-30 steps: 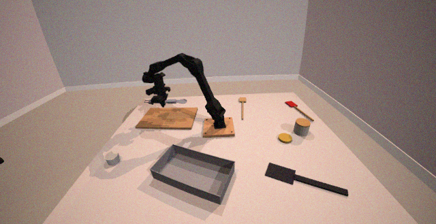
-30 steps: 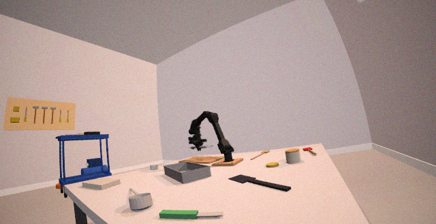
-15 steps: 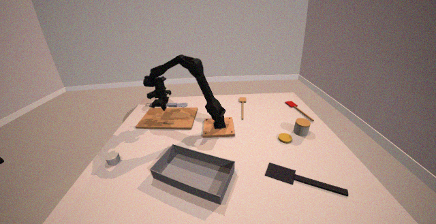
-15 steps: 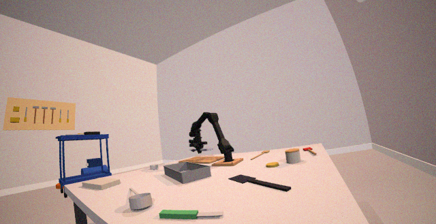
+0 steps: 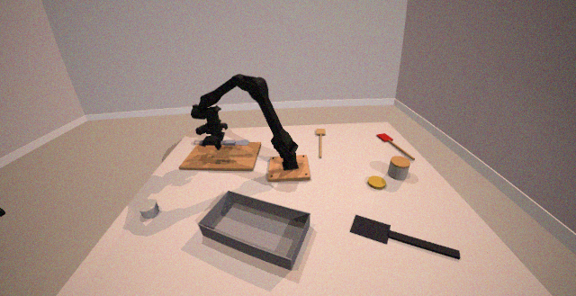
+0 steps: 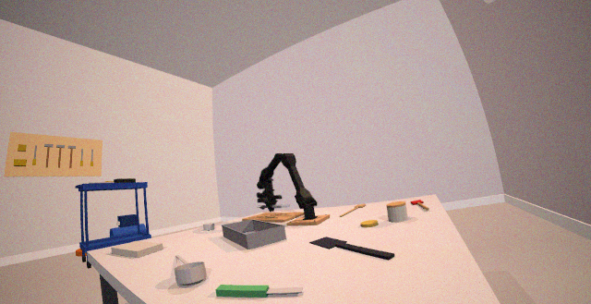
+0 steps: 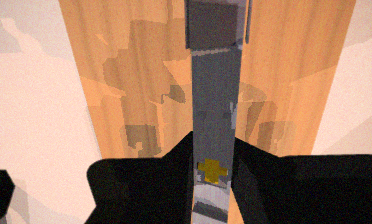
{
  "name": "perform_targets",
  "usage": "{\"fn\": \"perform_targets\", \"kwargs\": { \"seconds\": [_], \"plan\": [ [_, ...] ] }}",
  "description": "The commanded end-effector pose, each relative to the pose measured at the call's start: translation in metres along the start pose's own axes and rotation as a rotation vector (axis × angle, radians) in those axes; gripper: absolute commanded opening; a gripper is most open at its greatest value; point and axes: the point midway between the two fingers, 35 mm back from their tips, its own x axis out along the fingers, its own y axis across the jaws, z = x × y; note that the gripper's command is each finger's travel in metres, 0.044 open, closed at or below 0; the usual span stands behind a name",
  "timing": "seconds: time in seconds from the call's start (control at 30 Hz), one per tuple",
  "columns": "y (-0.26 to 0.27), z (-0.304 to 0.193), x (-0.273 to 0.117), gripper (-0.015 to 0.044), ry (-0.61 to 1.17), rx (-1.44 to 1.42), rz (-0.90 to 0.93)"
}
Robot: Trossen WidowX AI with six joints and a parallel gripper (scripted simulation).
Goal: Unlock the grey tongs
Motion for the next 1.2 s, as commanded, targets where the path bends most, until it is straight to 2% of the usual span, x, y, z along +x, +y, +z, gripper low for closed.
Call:
{"fn": "perform_targets", "kwargs": {
  "seconds": [0.0, 0.7, 0.9, 1.17],
  "plan": [
    [0.0, 0.0, 0.0, -0.0124, 0.0, 0.0, 0.0],
    [0.0, 0.0, 0.0, 0.0428, 0.0, 0.0, 0.0],
    [0.024, 0.007, -0.018, 0.044, -0.002, -0.003, 0.002],
    [0.131, 0.006, -0.099, 0.044, -0.003, -0.002, 0.011]
  ]
}}
